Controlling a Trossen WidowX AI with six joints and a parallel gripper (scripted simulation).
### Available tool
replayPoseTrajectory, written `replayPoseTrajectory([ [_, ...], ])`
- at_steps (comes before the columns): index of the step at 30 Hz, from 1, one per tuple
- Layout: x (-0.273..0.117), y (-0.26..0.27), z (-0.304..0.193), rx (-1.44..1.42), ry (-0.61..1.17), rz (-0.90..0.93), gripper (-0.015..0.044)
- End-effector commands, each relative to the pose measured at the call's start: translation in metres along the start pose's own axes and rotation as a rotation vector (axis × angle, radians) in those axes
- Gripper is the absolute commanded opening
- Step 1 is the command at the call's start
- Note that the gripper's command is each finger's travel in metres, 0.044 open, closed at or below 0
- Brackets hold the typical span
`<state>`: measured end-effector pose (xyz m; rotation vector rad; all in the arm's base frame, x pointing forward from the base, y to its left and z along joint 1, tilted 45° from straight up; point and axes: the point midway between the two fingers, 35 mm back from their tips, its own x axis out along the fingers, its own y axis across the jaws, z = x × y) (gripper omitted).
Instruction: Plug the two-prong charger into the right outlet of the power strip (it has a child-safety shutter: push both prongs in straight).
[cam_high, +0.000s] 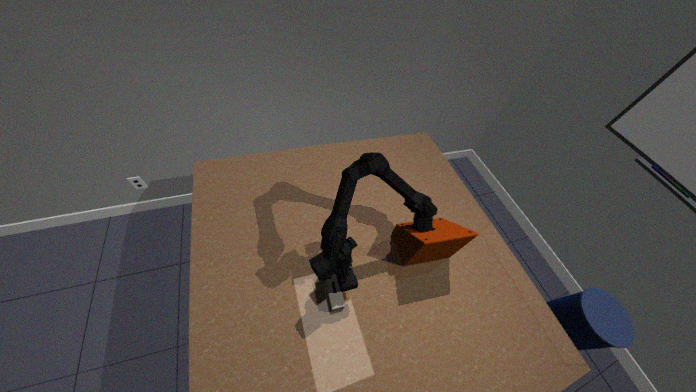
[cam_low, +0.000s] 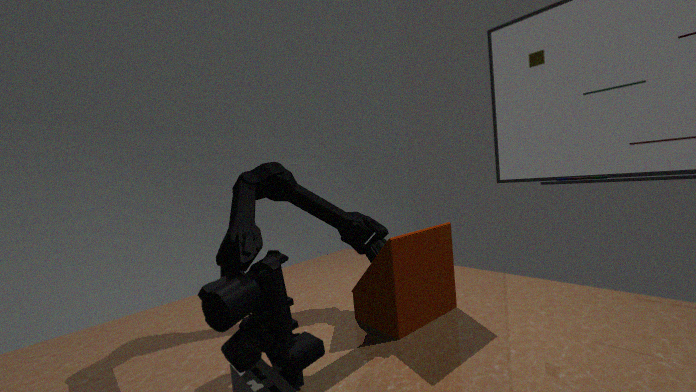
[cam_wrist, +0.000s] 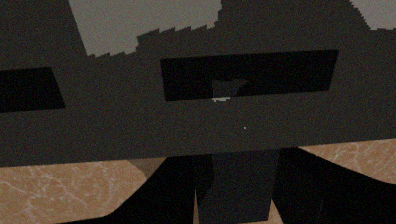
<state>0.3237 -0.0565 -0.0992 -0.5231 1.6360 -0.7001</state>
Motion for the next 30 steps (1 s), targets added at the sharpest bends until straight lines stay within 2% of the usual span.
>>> replayPoseTrajectory([
  [1,-0.0024,-0.0015,0.0079,0.020,-0.027,-0.001,0.0000],
  [25,0.0000,0.0000,0.0000,0.000,0.000,0.000,0.0000],
  [30,0.0000,0.0000,0.0000,0.000,0.000,0.000,0.0131],
])
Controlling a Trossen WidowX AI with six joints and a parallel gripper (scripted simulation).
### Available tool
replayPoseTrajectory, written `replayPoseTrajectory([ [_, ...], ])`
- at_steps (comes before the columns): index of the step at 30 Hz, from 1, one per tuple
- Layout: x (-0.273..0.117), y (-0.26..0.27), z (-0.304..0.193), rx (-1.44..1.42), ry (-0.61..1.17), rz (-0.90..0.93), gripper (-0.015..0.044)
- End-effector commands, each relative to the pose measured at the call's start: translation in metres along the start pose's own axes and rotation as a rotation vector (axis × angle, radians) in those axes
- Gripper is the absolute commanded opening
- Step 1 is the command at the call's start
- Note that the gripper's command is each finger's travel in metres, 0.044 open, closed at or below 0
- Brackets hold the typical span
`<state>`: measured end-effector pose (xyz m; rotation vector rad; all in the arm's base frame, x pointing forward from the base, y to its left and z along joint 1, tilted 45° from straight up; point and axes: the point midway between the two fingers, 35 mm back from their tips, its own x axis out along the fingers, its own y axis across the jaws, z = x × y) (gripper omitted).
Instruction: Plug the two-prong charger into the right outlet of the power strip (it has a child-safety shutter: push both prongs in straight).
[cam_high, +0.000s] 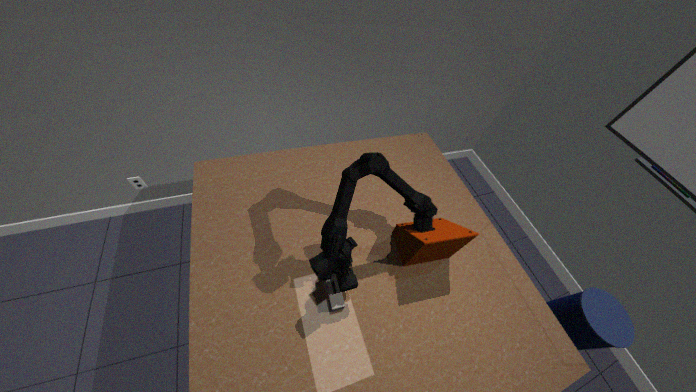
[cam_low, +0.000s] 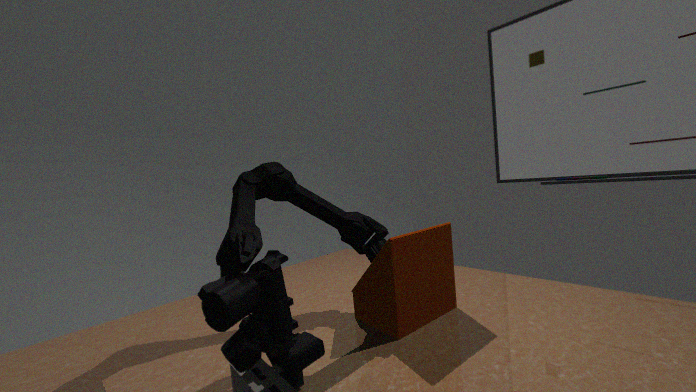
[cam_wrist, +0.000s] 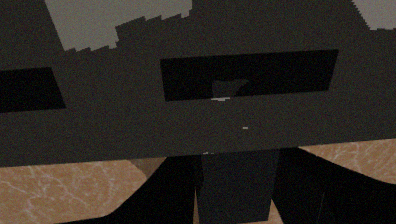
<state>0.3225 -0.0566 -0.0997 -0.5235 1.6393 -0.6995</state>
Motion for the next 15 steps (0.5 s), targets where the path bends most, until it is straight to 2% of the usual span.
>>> replayPoseTrajectory([
  [1,-0.0006,-0.0001,0.0010,0.002,-0.003,0.000,0.0157],
  [11,-0.0006,-0.0001,0.0010,0.002,-0.003,0.000,0.0420],
  [12,-0.0006,-0.0001,0.0010,0.002,-0.003,0.000,0.0440],
  [15,-0.0005,-0.0001,0.0006,0.003,-0.004,0.000,0.0440],
])
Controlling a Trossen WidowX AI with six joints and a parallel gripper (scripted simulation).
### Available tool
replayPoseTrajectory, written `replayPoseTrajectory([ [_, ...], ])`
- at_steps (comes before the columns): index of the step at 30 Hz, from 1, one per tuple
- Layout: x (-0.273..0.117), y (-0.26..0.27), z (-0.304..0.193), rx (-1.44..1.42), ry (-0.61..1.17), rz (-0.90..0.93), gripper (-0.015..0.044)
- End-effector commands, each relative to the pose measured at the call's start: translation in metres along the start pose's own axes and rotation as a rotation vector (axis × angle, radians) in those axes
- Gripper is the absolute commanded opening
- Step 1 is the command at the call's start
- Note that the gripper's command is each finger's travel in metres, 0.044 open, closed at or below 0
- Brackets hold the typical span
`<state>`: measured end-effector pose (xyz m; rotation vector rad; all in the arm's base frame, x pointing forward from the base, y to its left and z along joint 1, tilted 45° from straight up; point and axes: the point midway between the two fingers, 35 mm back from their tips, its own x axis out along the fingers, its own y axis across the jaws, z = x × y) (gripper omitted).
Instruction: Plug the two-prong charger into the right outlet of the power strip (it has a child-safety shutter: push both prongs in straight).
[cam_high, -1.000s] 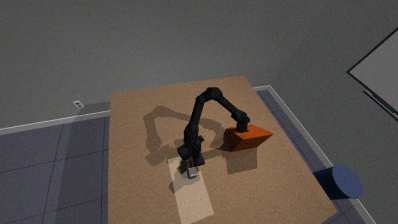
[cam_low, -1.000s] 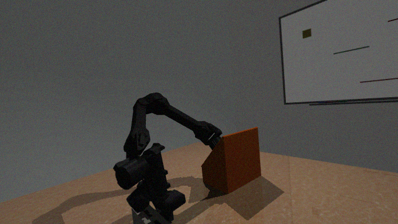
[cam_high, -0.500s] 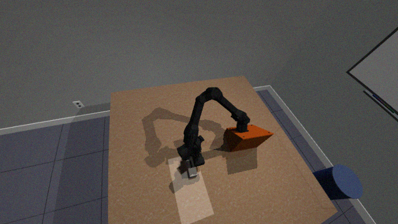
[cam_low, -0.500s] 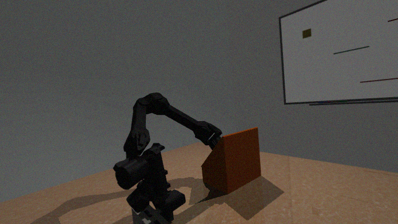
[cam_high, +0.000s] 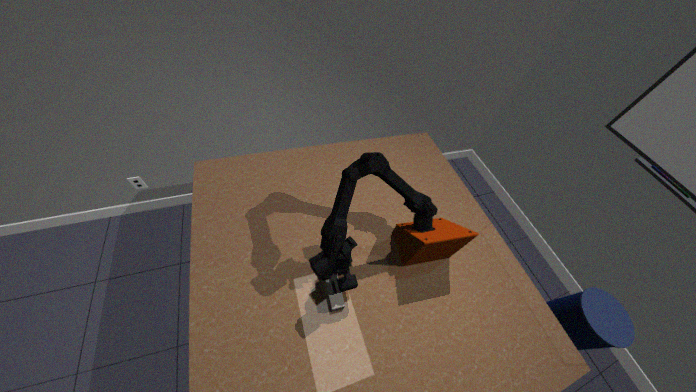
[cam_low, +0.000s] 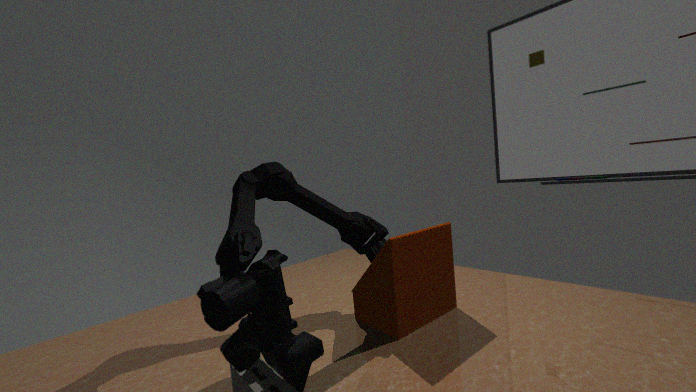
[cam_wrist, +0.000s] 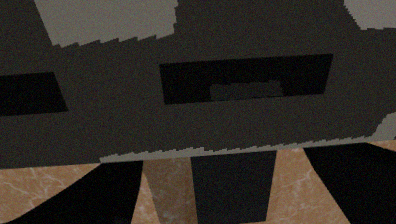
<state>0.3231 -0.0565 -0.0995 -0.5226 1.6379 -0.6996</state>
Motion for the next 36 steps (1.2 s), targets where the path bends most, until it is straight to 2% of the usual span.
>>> replayPoseTrajectory([
  [1,-0.0002,-0.0001,-0.0001,0.002,-0.003,-0.001,0.0440],
  [36,0.0010,0.0004,-0.0097,0.016,-0.023,-0.001,0.0440],
])
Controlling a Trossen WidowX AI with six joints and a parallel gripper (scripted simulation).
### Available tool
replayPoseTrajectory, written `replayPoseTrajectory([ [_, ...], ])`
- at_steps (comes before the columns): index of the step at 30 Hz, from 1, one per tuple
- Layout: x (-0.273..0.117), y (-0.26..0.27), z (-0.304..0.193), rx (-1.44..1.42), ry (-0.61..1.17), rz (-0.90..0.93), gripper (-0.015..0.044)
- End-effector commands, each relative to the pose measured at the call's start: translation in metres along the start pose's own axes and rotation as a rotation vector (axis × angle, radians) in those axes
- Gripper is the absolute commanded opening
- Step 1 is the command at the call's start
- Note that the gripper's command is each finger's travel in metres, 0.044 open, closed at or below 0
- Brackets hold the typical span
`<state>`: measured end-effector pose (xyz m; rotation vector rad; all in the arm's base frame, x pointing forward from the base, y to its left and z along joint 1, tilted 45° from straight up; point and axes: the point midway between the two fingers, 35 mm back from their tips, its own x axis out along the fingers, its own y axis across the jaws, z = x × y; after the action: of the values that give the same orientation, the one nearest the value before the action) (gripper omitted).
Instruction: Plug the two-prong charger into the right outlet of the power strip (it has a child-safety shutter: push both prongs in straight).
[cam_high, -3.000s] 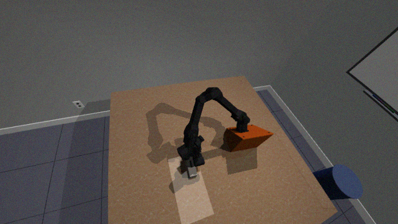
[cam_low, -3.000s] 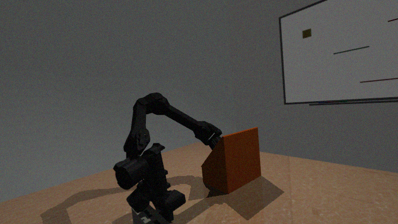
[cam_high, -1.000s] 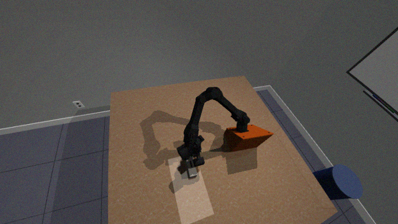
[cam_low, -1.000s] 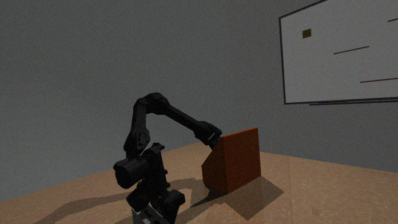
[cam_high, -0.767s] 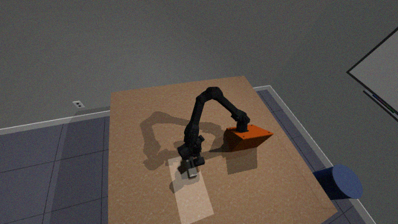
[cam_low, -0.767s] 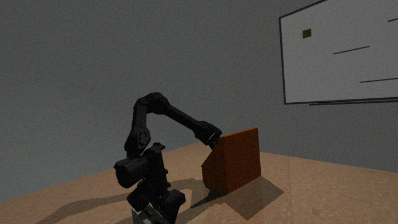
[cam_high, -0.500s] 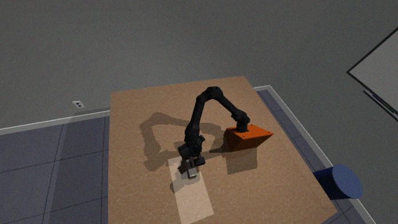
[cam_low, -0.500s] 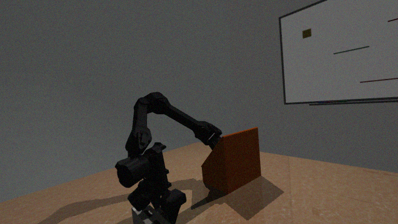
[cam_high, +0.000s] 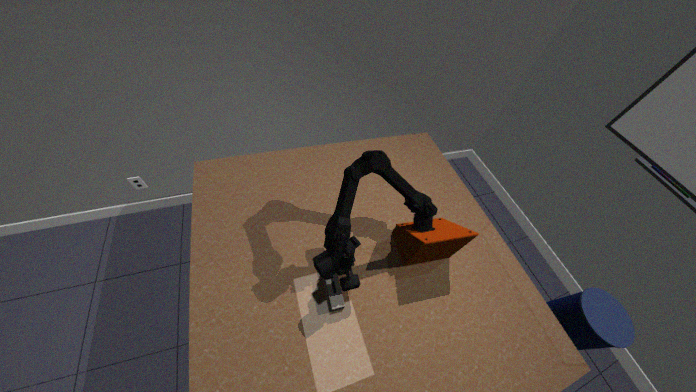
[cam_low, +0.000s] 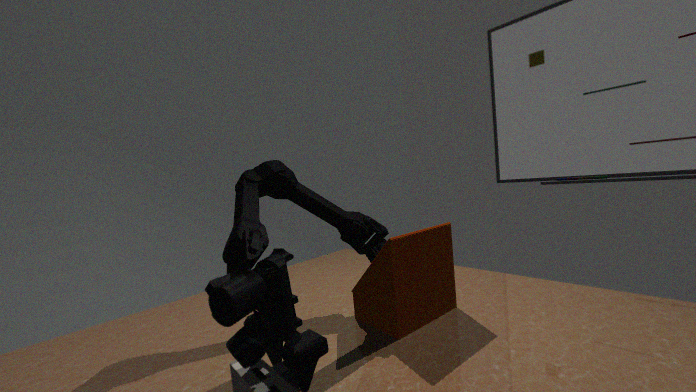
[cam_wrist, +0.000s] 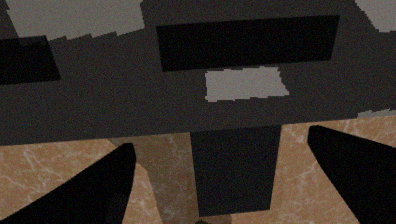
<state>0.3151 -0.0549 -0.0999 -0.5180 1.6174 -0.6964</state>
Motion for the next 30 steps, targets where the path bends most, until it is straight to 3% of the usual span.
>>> replayPoseTrajectory([
  [1,0.000,-0.001,-0.002,0.008,-0.004,-0.006,0.0440],
  [30,0.002,0.001,-0.025,0.010,-0.008,-0.005,0.0440],
])
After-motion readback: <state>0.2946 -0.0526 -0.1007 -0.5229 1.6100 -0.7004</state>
